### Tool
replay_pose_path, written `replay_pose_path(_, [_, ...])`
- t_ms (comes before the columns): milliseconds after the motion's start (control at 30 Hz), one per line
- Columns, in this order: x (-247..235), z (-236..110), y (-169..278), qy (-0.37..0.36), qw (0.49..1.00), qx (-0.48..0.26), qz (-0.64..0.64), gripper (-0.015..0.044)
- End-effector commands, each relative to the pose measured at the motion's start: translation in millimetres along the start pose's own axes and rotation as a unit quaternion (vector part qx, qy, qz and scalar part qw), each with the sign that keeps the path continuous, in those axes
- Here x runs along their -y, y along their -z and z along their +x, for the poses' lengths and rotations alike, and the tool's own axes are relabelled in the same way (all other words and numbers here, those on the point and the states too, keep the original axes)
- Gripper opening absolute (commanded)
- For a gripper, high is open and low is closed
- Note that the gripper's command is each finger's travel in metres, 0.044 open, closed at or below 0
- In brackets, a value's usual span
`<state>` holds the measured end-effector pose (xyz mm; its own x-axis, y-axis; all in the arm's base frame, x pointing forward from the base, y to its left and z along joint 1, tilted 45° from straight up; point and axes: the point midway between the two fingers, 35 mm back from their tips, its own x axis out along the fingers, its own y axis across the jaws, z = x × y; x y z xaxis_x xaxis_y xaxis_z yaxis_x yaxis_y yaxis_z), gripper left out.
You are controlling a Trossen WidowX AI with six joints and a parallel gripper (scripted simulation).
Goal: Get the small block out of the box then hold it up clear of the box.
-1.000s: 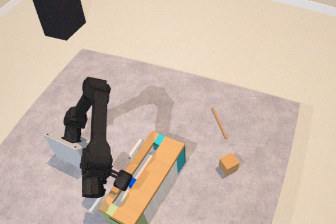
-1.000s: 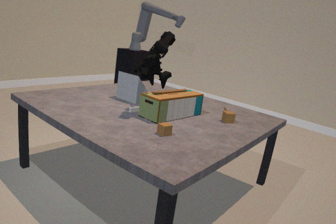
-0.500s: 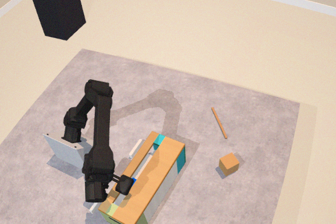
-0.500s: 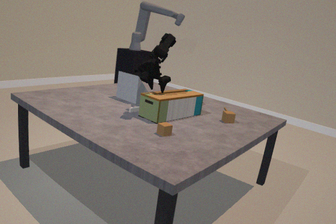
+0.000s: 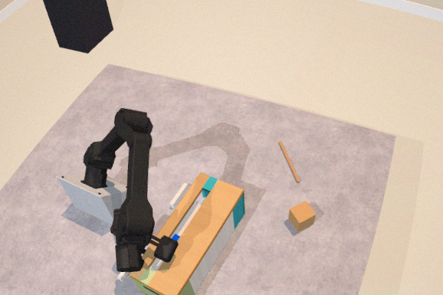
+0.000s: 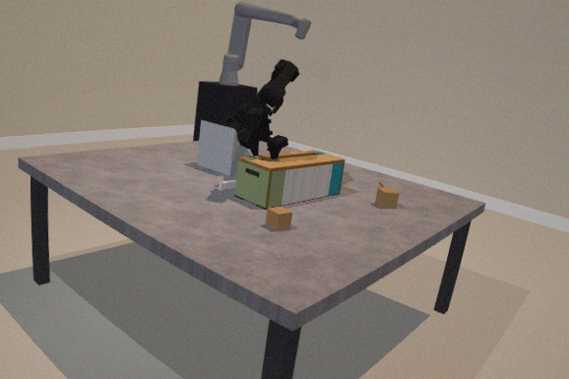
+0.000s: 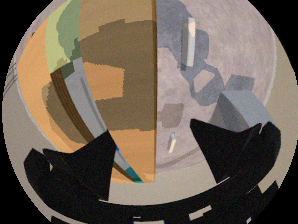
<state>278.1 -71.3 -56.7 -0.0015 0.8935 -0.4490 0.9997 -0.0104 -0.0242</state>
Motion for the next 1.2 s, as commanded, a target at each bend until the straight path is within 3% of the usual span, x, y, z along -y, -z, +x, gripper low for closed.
replay_pose_path(0, [1.2, 8.6, -2.3, 0.001, 1.000, -0.004, 0.004, 0.0400])
replay_pose_path(467, [0.1, 16.6, -6.1, 0.000, 1.000, -0.001, 0.000, 0.0400])
replay_pose_path(1167, [0.1, 29.4, 26.5, 0.001, 1.000, -0.003, 0.001, 0.0400])
